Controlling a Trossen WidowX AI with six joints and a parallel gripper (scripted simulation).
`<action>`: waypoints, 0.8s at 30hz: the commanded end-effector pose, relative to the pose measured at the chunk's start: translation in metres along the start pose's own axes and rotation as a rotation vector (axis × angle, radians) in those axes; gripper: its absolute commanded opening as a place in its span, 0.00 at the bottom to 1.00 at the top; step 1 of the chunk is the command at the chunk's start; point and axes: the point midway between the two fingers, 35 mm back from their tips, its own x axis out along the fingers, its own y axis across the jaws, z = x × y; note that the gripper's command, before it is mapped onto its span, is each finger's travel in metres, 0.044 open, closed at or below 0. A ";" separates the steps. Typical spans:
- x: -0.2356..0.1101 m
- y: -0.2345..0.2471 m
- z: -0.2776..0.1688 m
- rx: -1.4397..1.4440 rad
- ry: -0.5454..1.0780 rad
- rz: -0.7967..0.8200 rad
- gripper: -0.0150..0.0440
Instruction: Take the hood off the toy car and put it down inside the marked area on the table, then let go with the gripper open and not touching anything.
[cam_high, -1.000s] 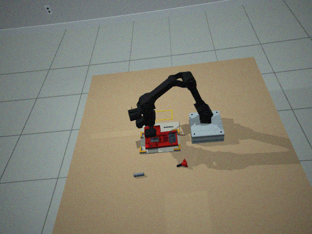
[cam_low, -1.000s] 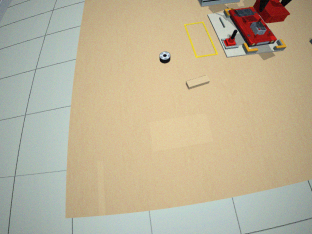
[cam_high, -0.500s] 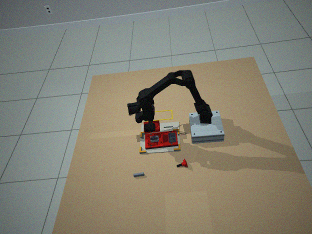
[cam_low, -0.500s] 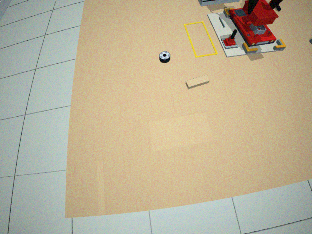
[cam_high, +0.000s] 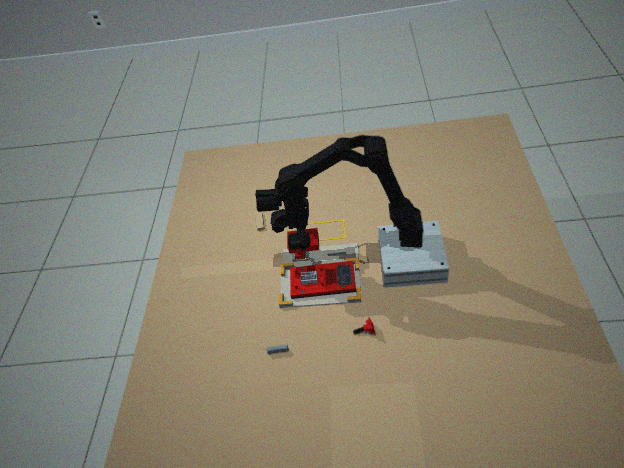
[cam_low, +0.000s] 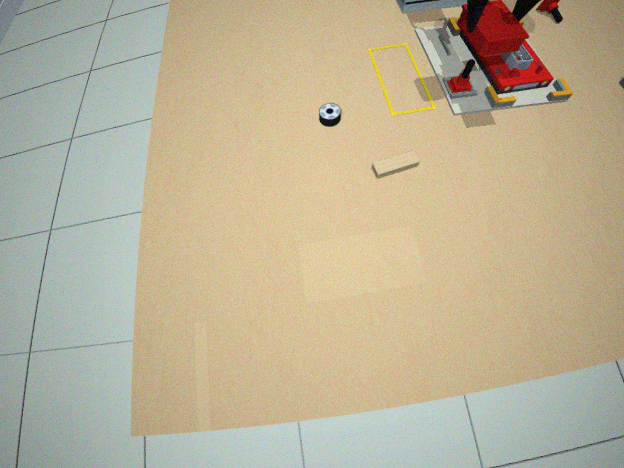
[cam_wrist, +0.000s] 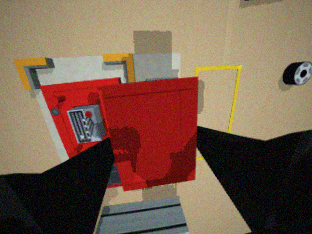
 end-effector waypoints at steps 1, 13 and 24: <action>-0.003 -0.015 -0.002 -0.003 -0.006 -0.005 0.25; -0.005 -0.054 -0.010 -0.005 -0.008 -0.003 0.25; -0.006 -0.089 -0.021 -0.005 -0.009 -0.006 0.25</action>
